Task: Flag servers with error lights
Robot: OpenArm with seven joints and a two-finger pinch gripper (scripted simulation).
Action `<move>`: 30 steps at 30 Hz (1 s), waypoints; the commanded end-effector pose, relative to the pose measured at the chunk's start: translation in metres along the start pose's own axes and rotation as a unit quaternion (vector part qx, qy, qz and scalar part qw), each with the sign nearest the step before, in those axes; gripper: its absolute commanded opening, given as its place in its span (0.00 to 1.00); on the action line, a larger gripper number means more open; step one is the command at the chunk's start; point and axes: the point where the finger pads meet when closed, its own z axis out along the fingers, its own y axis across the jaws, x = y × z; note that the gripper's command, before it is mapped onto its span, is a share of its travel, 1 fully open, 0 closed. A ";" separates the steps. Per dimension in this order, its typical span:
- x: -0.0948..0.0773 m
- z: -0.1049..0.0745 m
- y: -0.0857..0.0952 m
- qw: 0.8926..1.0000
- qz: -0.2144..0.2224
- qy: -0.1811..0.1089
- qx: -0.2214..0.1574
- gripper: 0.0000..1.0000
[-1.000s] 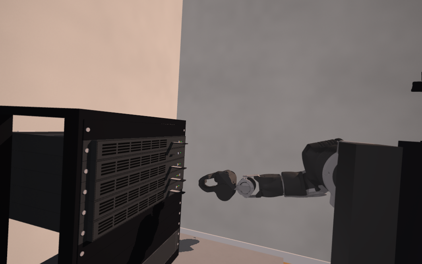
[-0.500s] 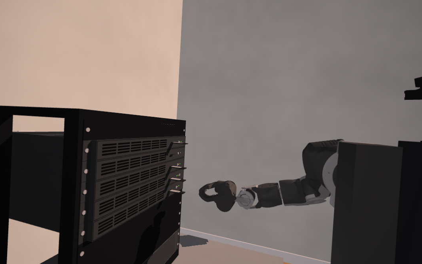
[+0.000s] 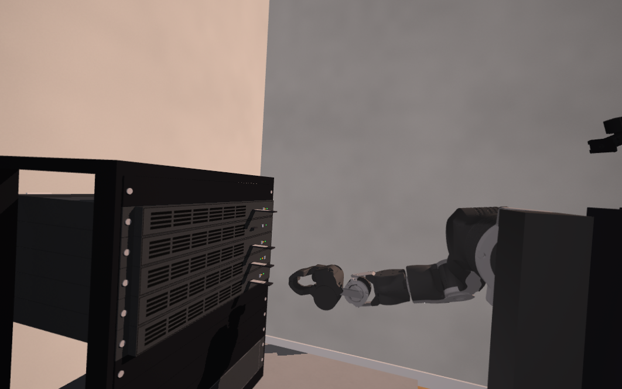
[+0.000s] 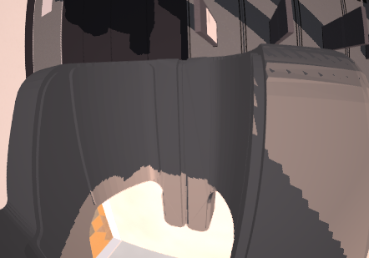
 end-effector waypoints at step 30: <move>0.003 0.079 -0.007 1.000 0.001 0.004 0.009 0.00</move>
